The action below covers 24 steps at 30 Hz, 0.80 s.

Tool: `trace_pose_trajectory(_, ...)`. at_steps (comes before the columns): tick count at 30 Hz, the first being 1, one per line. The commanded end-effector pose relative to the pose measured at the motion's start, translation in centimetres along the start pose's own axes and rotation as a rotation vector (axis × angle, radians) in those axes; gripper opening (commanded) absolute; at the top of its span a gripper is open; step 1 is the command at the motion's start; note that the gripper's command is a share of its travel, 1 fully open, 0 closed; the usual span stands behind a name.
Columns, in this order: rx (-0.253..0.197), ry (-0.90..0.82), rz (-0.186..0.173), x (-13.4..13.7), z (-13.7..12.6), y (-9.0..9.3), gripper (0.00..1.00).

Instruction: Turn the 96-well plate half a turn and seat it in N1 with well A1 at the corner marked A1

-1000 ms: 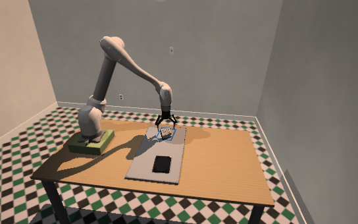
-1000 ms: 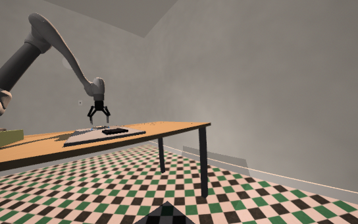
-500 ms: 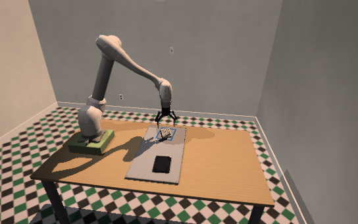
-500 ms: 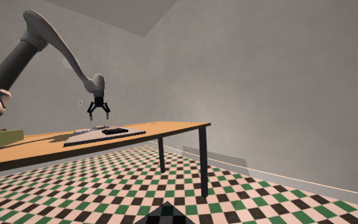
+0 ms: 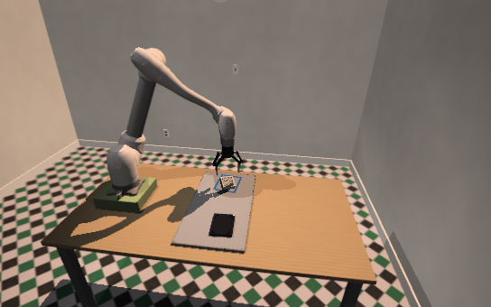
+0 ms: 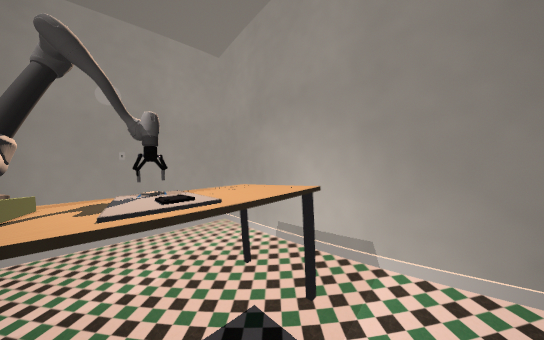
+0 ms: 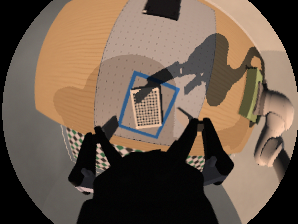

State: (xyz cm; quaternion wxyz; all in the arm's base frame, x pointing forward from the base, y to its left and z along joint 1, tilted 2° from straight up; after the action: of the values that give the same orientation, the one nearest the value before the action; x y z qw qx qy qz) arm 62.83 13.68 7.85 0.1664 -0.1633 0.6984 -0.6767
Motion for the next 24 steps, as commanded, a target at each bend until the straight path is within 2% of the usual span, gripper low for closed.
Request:
trace_pose_trajectory(1, -0.001, -0.108, 0.0, 0.0, 0.0, -0.01, 1.0)
trace_pose_trajectory(5, -0.001, -0.174, 0.0, 0.0, 0.0, -0.01, 1.0)
trace_pose_trajectory(20, -0.001, -0.674, 0.001, 0.0, 0.0, -0.01, 1.0)
trace_pose_trajectory(24, -0.001, -0.741, 0.001, 0.0, 0.0, -0.01, 1.0)
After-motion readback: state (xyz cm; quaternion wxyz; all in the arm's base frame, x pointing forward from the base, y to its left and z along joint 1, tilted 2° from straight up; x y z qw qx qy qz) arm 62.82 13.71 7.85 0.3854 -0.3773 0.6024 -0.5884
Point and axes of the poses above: the point where the finger pads meet when closed, its own y axis out along the fingers, its own x axis across the jaws, z = x × y, the point moved 4 cm from there along -y, back along the fingers, and after that the axes turned 13 degrees about -y, right-handed, at the moved point
